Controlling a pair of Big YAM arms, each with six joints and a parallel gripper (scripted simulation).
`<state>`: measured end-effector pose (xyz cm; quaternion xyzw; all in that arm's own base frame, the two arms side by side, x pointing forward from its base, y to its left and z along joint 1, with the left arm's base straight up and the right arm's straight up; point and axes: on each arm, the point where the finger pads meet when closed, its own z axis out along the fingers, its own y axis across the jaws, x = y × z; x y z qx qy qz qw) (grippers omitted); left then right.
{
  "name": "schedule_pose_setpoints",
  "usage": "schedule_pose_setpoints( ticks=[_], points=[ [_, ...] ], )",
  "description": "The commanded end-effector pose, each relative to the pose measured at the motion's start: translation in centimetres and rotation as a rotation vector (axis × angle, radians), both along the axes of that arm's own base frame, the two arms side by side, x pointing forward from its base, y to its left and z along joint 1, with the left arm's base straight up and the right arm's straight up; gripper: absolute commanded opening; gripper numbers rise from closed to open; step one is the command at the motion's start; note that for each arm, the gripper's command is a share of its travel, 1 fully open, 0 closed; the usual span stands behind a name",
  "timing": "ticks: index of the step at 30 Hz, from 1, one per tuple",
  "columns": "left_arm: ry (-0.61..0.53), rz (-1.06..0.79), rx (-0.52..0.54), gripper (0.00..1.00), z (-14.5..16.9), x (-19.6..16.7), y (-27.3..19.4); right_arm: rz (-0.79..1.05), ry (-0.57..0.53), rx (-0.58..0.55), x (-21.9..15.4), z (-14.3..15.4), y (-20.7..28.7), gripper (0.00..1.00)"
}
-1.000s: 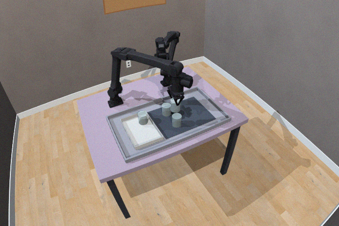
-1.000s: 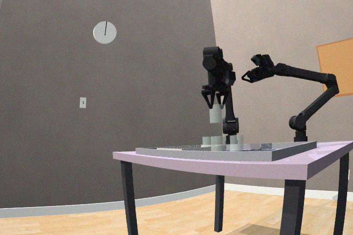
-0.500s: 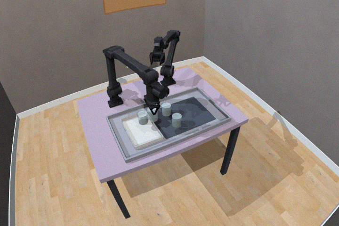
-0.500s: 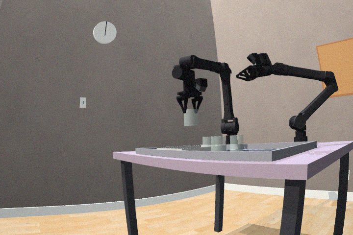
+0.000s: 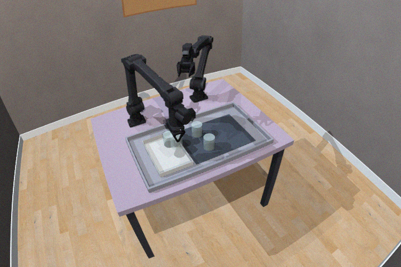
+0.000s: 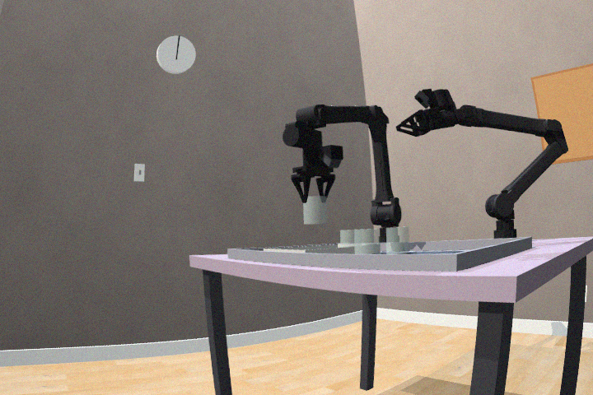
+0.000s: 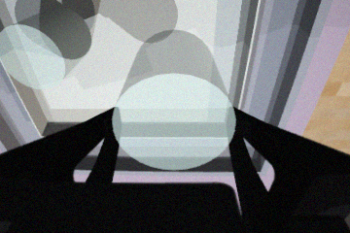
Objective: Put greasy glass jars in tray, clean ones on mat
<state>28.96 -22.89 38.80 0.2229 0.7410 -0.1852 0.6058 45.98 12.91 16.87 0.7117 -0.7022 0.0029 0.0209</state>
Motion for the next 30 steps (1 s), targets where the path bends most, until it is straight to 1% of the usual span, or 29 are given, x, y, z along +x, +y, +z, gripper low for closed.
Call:
schedule_pose_setpoints(
  ticks=[1,4,7,9,11,13,14,15,17,19,21,24,25,26,28,29,30],
  points=[
    [-0.064,-0.018,-0.049,0.60,4.6,0.0,-0.8,0.024,0.015,-0.001,0.5,-5.5,0.1,0.63],
    [-0.064,-0.018,-0.049,0.60,4.6,0.0,-0.8,0.028,0.015,-0.001,0.5,-8.0,0.3,0.63],
    [-0.064,-0.018,-0.049,0.60,4.6,0.0,-0.8,0.028,0.015,-0.002,0.7,-9.5,1.0,0.63],
    [-0.064,-0.018,-0.049,0.60,4.6,0.0,-0.8,0.028,-0.011,0.006,2.0,-8.9,1.5,0.63],
    [-0.064,-0.018,-0.049,0.60,4.6,0.0,-0.8,0.028,-0.011,0.006,2.0,-8.9,1.5,0.63],
    [-0.064,-0.018,-0.049,0.60,4.6,0.0,-0.8,0.024,-0.045,0.016,2.6,-6.1,1.1,0.63],
    [-0.064,-0.018,-0.049,0.60,4.6,0.0,-0.8,0.023,-0.038,0.014,1.9,-5.8,0.6,0.63],
    [-0.064,-0.018,-0.049,0.60,4.6,0.0,-0.8,0.019,-0.040,0.014,1.6,-5.9,0.2,0.63],
    [-0.064,-0.018,-0.049,0.60,4.6,0.0,-0.8,0.019,-0.024,0.010,1.6,-7.8,0.2,0.63],
    [-0.064,-0.018,-0.049,0.60,4.6,0.0,-0.8,0.021,0.012,-0.001,0.6,-10.1,0.1,0.63],
    [-0.064,-0.018,-0.049,0.60,4.6,0.0,-0.8,0.017,0.019,-0.003,0.2,-11.1,0.3,0.63],
    [-0.064,-0.018,-0.049,0.60,4.6,0.0,-0.8,0.017,0.021,-0.003,0.0,-12.0,0.3,0.63],
    [-0.064,-0.018,-0.049,0.60,4.6,0.0,-0.8,0.017,0.004,0.001,0.5,-10.8,0.4,0.63],
    [-0.064,-0.018,-0.049,0.60,4.6,0.0,-0.8,0.017,-0.013,0.007,1.0,-9.2,0.6,0.74],
    [-0.064,-0.018,-0.049,0.60,4.6,0.0,-0.8,0.017,-0.013,0.007,1.0,-9.2,0.6,0.74],
    [-0.064,-0.018,-0.049,0.60,4.6,0.0,-0.8,0.017,-0.021,0.009,1.3,-8.3,0.7,0.85],
    [-0.064,-0.018,-0.049,0.60,4.6,0.0,-0.8,0.017,-0.035,0.013,1.7,-7.3,0.8,0.93]
  ],
)
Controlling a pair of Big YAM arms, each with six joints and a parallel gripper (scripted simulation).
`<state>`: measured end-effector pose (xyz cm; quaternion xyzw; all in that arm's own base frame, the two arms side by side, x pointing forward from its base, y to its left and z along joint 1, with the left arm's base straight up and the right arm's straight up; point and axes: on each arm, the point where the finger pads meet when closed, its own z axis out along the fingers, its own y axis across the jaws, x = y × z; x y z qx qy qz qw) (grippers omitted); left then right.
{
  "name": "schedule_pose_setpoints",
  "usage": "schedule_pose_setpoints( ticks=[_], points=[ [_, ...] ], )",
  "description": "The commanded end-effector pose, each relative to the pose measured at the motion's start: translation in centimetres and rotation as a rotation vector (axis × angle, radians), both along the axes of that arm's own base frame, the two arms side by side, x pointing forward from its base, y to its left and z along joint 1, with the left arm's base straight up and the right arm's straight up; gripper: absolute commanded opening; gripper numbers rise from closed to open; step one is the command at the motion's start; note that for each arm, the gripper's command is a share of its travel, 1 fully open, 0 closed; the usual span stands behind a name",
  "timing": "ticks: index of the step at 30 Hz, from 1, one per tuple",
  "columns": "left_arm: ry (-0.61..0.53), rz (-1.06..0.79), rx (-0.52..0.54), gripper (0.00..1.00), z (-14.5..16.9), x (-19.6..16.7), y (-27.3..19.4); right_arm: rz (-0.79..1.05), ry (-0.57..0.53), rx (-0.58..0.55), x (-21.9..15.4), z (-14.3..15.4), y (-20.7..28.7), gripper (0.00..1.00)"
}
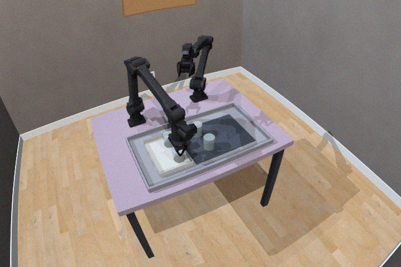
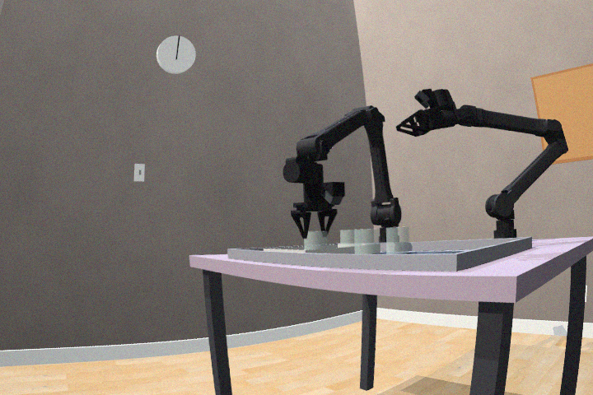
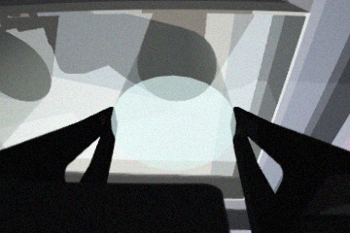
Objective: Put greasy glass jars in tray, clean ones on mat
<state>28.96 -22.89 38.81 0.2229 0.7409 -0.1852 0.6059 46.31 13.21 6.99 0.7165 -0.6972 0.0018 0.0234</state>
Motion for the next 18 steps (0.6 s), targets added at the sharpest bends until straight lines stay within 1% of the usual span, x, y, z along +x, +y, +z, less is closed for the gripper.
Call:
schedule_pose_setpoints(
  ticks=[1,2,13,16,18],
  points=[
    [-0.063,-0.018,-0.049,0.60,4.6,0.0,-0.8,0.003,-0.046,0.017,1.4,3.0,0.5,0.93],
    [-0.063,-0.018,-0.049,0.60,4.6,0.0,-0.8,0.003,-0.050,0.019,1.4,3.5,0.6,1.00],
    [-0.063,-0.018,-0.049,0.60,4.6,0.0,-0.8,0.006,-0.064,0.023,1.5,8.8,1.1,1.00],
    [-0.063,-0.018,-0.049,0.60,4.6,0.0,-0.8,-0.001,-0.061,0.022,1.6,9.0,1.0,1.00],
    [-0.062,-0.012,-0.021,0.60,4.2,0.3,-0.4,-0.036,-0.063,0.028,1.7,9.4,0.6,1.00]
  ],
)
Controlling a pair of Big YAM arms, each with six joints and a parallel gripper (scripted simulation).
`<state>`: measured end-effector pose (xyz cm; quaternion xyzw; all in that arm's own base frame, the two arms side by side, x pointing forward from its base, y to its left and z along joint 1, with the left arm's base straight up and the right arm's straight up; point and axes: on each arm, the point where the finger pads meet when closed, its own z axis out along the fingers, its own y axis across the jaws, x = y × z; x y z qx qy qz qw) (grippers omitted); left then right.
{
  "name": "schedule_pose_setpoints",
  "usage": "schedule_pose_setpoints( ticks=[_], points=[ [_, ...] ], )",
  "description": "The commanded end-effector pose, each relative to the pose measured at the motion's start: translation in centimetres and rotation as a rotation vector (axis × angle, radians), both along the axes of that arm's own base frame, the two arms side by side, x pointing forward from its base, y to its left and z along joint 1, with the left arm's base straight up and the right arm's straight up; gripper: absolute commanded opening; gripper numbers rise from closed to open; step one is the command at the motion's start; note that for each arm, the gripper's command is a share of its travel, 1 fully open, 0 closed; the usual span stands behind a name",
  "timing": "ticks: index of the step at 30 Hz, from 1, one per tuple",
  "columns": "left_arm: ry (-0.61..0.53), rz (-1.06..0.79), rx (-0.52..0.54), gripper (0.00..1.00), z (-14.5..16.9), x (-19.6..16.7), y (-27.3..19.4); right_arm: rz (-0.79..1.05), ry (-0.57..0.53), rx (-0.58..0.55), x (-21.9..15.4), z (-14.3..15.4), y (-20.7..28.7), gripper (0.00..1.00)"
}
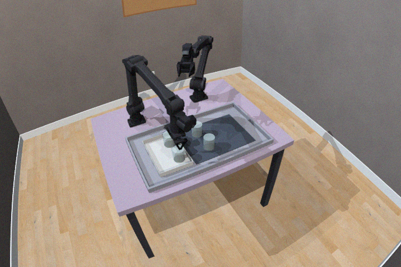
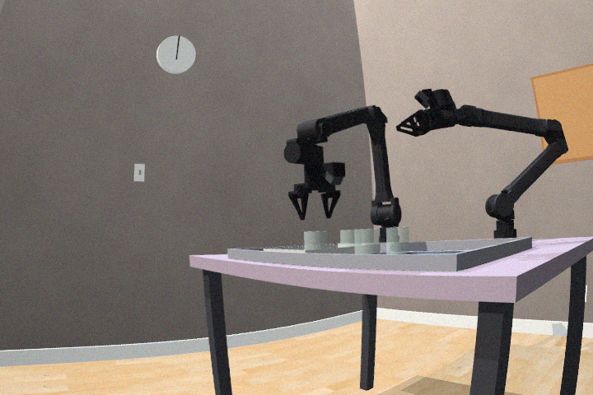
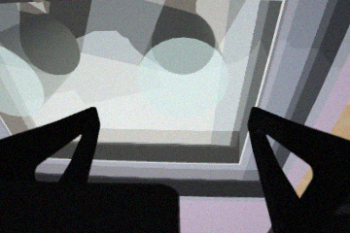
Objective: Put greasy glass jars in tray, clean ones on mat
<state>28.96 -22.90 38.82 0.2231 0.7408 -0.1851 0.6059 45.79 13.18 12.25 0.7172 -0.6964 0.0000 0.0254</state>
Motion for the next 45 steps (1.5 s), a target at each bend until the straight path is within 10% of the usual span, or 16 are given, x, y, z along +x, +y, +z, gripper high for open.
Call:
schedule_pose_setpoints(
  ticks=[1,45],
  points=[
    [-0.056,-0.015,-0.012,0.60,4.0,0.4,-0.2,-0.073,-0.072,0.033,1.9,4.1,0.2,1.00],
    [-0.016,-0.256,0.009,0.60,4.1,-1.4,-0.8,-1.342,-0.487,0.565,-6.9,7.0,-4.5,1.00]
  ],
)
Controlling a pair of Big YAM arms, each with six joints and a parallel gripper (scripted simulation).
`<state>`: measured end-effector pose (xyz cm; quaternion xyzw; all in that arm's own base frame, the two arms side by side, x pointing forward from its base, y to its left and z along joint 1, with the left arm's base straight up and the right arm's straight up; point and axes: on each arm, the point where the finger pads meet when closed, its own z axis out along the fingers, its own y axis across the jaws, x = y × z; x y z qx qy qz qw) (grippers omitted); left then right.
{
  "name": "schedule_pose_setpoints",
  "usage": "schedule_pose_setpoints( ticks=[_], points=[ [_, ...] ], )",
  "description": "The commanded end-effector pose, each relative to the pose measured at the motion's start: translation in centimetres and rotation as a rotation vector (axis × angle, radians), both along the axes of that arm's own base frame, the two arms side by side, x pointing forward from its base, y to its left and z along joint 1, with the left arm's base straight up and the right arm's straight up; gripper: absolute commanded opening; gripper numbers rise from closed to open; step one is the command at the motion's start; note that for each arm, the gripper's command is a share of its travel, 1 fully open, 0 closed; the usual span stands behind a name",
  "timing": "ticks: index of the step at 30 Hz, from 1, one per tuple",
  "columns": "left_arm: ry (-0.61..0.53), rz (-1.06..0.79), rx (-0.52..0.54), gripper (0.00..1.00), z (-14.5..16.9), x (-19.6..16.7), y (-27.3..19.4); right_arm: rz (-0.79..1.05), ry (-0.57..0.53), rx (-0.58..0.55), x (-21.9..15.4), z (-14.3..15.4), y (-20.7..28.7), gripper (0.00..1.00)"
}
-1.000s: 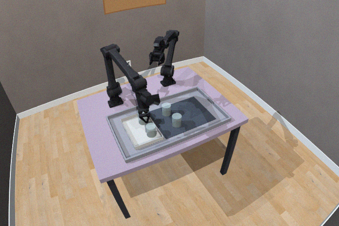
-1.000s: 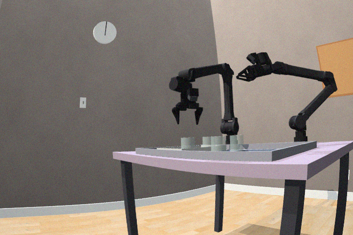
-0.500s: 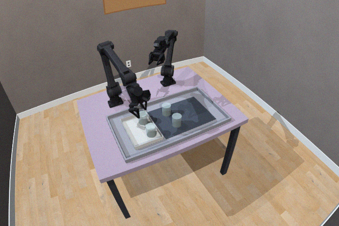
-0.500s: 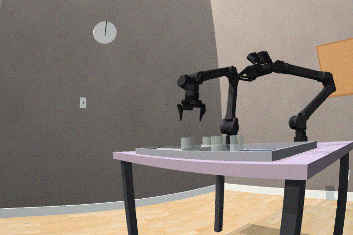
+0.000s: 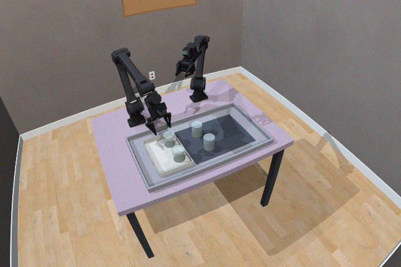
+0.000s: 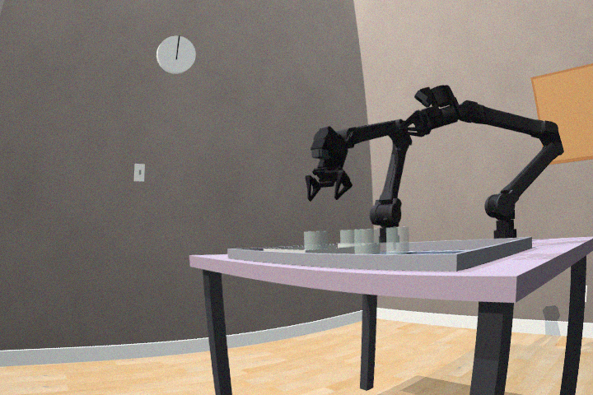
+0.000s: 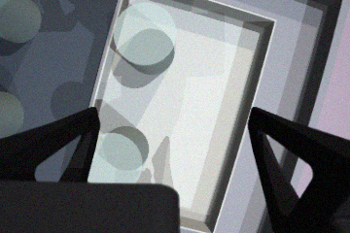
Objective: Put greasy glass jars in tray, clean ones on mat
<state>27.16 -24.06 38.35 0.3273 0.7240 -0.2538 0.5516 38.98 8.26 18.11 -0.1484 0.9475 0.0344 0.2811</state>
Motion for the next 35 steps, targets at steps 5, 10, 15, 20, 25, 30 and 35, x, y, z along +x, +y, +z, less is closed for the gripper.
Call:
schedule_pose_setpoints(
  ticks=[5,10,15,20,25,30,35],
  points=[
    [-0.063,0.010,-0.042,0.60,4.5,0.4,0.3,-0.086,-0.069,0.035,-0.1,1.1,0.4,1.00],
    [-0.063,0.010,-0.042,0.60,4.5,0.4,0.3,-0.098,-0.057,0.031,0.0,0.6,0.0,1.00],
    [-0.063,0.010,-0.042,0.60,4.5,0.4,0.3,-0.096,-0.063,0.035,0.2,0.9,0.0,1.00],
    [-0.063,0.010,-0.042,0.60,4.5,0.4,0.3,-0.096,-0.061,0.034,0.2,0.9,0.0,1.00],
    [-0.063,0.010,-0.042,0.60,4.5,0.4,0.3,-0.096,-0.073,0.038,0.6,1.9,0.1,1.00],
    [-0.063,0.010,-0.042,0.60,4.5,0.4,0.3,-0.096,-0.073,0.038,0.6,1.9,0.1,1.00],
    [-0.063,0.010,-0.042,0.60,4.5,0.4,0.3,-0.096,-0.073,0.038,0.6,1.9,0.1,1.00]
  ],
)
